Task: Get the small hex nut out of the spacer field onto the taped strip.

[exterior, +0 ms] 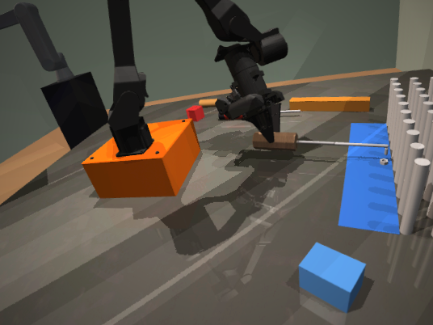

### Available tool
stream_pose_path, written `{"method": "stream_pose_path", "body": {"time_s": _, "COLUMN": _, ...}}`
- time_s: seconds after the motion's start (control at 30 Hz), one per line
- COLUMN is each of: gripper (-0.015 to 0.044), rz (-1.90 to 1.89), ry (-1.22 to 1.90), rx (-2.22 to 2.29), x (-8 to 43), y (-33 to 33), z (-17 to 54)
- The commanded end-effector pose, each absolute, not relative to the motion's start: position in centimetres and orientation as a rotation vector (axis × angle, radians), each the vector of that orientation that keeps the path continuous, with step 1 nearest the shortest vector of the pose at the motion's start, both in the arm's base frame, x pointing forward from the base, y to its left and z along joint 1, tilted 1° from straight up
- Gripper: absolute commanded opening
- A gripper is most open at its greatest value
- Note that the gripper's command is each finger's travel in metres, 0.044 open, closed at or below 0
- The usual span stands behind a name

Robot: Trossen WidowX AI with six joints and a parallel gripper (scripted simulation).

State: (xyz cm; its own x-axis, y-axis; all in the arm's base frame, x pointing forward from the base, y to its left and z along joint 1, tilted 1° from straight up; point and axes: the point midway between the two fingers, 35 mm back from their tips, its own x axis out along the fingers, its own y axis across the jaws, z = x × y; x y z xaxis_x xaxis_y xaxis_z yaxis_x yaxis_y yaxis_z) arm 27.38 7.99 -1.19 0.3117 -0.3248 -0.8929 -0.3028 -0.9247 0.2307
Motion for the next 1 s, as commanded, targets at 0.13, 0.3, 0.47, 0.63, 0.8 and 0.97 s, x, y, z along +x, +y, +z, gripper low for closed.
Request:
{"method": "stream_pose_path", "body": {"time_s": 0.13, "gripper": 0.0000, "rz": -1.725, "ry": -0.602, "rx": 2.540, "x": 24.8, "y": 8.8, "z": -0.4}}
{"method": "stream_pose_path", "body": {"time_s": 0.3, "gripper": 0.0000, "rz": -1.726, "ry": -0.604, "rx": 2.541, "x": 23.5, "y": 9.1, "z": -0.1}}
{"method": "stream_pose_path", "body": {"time_s": 0.47, "gripper": 0.0000, "rz": -1.725, "ry": -0.604, "rx": 2.541, "x": 24.0, "y": 9.3, "z": 1.7}}
{"method": "stream_pose_path", "body": {"time_s": 0.63, "gripper": 0.0000, "rz": -1.725, "ry": -0.604, "rx": 2.543, "x": 24.5, "y": 9.5, "z": 4.6}}
{"method": "stream_pose_path", "body": {"time_s": 0.8, "gripper": 0.0000, "rz": -1.724, "ry": -0.603, "rx": 2.543, "x": 24.6, "y": 9.4, "z": 7.7}}
{"method": "stream_pose_path", "body": {"time_s": 0.97, "gripper": 0.0000, "rz": -1.723, "ry": -0.600, "rx": 2.543, "x": 24.4, "y": 9.2, "z": 10.8}}
